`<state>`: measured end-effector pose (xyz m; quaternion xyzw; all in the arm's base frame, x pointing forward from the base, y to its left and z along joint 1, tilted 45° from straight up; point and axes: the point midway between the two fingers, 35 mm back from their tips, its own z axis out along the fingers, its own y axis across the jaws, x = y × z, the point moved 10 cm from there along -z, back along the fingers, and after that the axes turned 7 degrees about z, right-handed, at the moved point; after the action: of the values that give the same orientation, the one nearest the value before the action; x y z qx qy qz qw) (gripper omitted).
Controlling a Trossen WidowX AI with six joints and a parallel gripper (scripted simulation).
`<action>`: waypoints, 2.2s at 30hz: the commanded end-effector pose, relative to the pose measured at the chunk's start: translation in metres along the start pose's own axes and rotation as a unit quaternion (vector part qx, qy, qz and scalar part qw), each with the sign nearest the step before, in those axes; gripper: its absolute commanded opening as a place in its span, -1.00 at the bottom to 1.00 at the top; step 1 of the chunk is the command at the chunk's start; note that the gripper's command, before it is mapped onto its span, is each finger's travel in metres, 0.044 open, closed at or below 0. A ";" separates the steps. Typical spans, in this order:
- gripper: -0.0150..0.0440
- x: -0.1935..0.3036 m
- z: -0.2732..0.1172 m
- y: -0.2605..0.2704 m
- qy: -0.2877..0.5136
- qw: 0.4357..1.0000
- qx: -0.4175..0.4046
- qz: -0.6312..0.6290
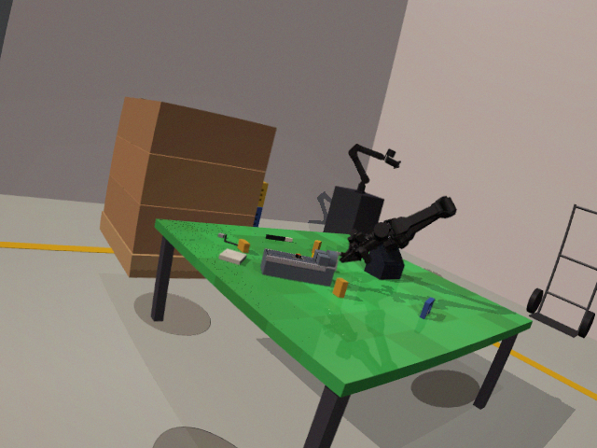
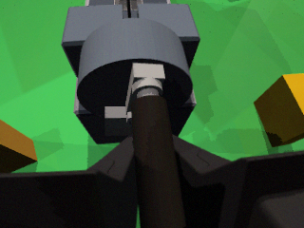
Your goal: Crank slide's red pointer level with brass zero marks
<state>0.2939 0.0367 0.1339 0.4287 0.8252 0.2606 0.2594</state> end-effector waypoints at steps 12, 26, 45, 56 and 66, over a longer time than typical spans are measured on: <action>-0.49 0.000 -0.001 0.008 0.000 1.000 -0.013 -0.003; -0.49 0.001 -0.001 0.011 0.000 1.000 -0.013 -0.003; -0.49 0.005 0.003 0.016 0.001 1.000 -0.013 -0.003; -0.49 0.010 0.007 0.023 0.001 1.000 -0.013 -0.003; -0.49 0.018 0.014 0.028 0.001 1.000 -0.013 -0.003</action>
<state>0.3068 0.0625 0.1399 0.4273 0.8218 0.2666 0.2664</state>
